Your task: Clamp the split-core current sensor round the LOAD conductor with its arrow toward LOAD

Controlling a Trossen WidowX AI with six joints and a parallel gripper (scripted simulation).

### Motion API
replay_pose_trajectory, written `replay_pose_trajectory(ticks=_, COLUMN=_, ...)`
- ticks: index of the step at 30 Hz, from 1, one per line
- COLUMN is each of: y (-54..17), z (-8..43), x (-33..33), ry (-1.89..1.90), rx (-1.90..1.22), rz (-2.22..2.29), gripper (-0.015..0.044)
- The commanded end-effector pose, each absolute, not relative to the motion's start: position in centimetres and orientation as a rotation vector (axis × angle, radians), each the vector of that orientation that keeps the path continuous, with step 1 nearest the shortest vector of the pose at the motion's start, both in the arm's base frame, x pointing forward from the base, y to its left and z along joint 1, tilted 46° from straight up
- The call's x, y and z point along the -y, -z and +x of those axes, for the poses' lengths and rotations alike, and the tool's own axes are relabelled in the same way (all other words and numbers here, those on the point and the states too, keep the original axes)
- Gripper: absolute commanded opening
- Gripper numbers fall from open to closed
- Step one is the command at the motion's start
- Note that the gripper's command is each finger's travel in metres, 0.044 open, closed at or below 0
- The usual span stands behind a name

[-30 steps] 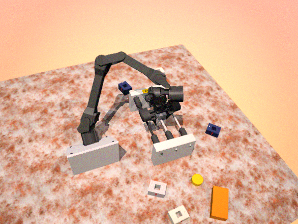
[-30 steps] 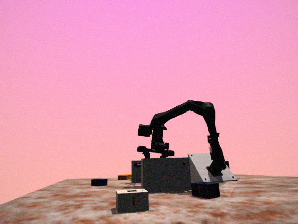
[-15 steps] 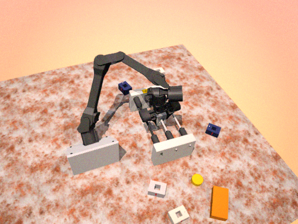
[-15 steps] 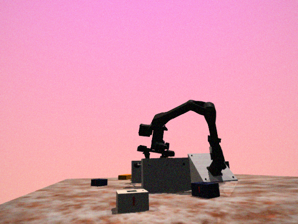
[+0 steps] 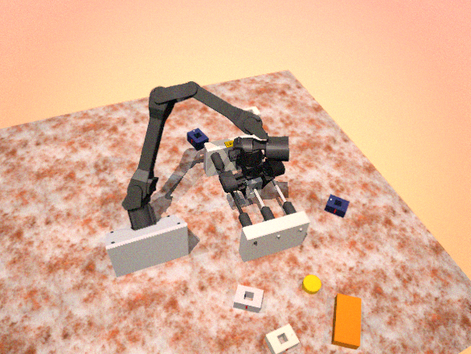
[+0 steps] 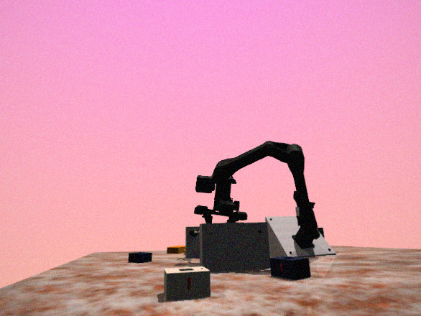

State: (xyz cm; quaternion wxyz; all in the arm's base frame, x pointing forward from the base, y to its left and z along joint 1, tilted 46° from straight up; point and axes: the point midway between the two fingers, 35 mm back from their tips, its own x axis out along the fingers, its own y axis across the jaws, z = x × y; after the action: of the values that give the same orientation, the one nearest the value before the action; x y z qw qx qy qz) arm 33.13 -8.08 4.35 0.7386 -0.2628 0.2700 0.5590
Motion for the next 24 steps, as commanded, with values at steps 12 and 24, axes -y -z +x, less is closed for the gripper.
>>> replay_pose_trajectory(ticks=12, y=-4.29, z=33.21, x=8.11, ry=-1.23, rx=-0.593, rz=-0.58, gripper=0.0105)
replay_pose_trajectory(ticks=24, y=-4.29, z=33.21, x=8.11, ry=-1.23, rx=-0.593, rz=-0.58, gripper=0.0266)
